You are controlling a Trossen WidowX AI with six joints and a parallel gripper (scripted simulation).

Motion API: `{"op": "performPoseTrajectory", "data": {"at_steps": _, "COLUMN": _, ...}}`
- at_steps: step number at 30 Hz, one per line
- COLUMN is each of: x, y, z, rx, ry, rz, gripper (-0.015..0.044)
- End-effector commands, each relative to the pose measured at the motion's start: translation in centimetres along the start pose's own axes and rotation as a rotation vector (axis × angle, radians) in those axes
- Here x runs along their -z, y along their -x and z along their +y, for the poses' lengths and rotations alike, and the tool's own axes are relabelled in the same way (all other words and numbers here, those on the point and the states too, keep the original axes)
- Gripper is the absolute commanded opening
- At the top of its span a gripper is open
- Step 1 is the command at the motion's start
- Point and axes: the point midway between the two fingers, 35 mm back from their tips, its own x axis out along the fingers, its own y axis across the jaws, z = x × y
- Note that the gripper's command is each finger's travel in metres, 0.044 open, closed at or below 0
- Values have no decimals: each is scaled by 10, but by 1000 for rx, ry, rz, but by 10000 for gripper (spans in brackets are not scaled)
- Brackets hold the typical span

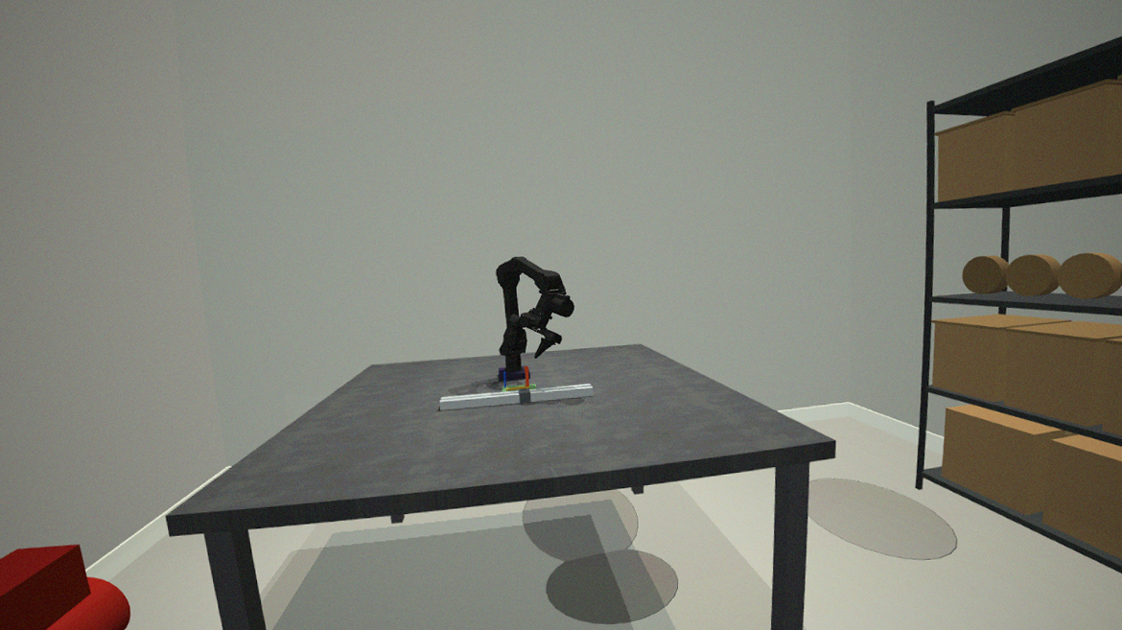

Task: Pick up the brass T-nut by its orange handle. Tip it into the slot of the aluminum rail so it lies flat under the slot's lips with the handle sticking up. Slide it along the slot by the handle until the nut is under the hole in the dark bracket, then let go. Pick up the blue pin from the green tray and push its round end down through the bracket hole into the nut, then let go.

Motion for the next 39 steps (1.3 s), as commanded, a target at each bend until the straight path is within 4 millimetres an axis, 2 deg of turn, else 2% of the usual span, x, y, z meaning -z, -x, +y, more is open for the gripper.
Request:
{"op": "performPoseTrajectory", "data": {"at_steps": 1, "x": -37, "y": 18, "z": -5, "rx": -63, "ry": -802, "rz": 247, "gripper": 440}}
{"op": "performPoseTrajectory", "data": {"at_steps": 18, "x": -37, "y": 17, "z": -5, "rx": -63, "ry": -802, "rz": 247, "gripper": 440}}
{"op": "performPoseTrajectory", "data": {"at_steps": 28, "x": -16, "y": -33, "z": 14, "rx": -63, "ry": -802, "rz": 247, "gripper": 440}}
{"op": "performPoseTrajectory", "data": {"at_steps": 39, "x": -12, "y": -44, "z": 18, "rx": -63, "ry": -802, "rz": 247, "gripper": 440}}
